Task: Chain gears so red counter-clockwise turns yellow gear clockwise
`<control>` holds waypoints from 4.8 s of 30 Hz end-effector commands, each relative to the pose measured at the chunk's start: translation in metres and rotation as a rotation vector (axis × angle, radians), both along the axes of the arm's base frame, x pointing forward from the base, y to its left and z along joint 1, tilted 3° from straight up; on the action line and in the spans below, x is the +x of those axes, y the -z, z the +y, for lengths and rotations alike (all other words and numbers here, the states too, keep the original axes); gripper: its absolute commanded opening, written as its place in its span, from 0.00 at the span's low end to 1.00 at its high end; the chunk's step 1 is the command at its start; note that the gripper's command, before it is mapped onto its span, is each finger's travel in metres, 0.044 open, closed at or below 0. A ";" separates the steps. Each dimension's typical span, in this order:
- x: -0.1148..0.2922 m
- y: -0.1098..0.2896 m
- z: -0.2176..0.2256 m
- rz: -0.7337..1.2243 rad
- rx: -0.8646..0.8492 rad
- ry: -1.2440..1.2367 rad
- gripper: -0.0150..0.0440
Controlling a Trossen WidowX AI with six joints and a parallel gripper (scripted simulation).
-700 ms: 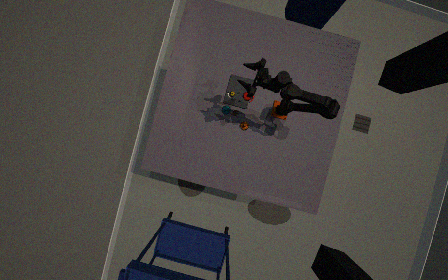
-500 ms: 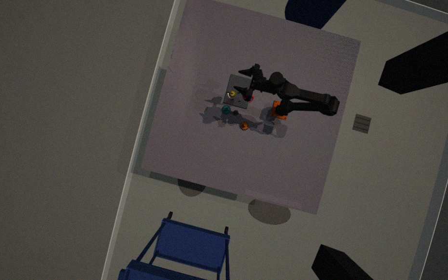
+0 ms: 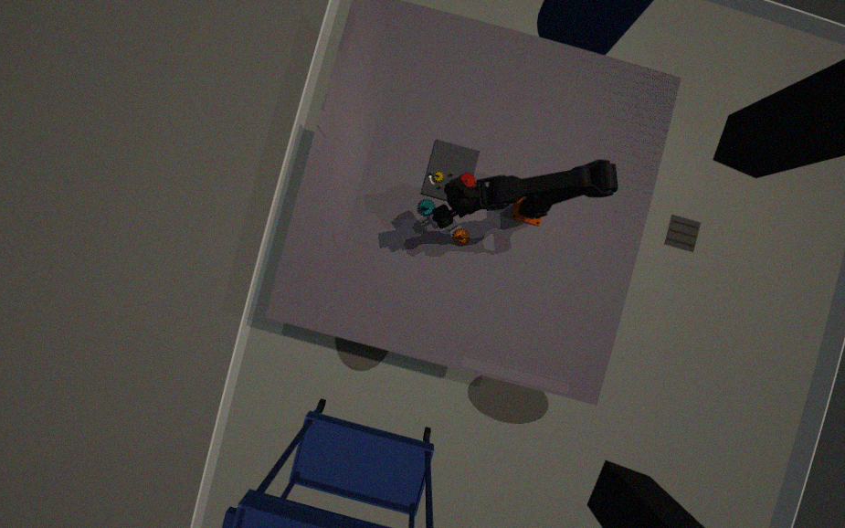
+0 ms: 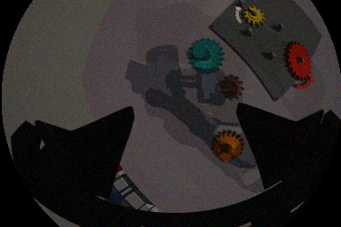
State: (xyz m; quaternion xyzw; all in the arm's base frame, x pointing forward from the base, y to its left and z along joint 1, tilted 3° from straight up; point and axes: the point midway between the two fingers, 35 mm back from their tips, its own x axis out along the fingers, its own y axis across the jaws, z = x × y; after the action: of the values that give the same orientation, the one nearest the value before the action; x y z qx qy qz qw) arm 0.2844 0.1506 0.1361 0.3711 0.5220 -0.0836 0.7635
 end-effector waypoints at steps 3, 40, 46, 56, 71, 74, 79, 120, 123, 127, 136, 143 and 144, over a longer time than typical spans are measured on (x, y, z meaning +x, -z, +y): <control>-0.081 0.045 0.035 0.522 -0.172 0.359 1.00; -0.085 0.088 0.043 0.541 -0.188 0.379 1.00; -0.085 0.088 0.043 0.541 -0.188 0.379 1.00; -0.085 0.088 0.043 0.541 -0.188 0.379 0.78; -0.085 0.088 0.043 0.541 -0.188 0.379 0.31; -0.085 0.088 0.043 0.541 -0.188 0.379 0.25; -0.082 0.080 0.045 0.540 -0.188 0.379 0.25; -0.068 0.003 0.053 0.538 -0.186 0.377 0.25; -0.068 -0.002 0.053 0.538 -0.186 0.377 0.25; -0.067 -0.010 0.053 0.538 -0.187 0.377 0.25; -0.067 -0.027 0.051 0.539 -0.187 0.378 0.25; -0.068 -0.040 0.050 0.539 -0.187 0.378 0.25; -0.068 -0.042 0.050 0.539 -0.187 0.378 0.25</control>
State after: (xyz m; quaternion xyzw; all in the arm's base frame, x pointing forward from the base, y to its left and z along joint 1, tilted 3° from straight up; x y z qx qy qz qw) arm 0.2153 0.2003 0.1686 0.3501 0.6188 -0.3728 0.5962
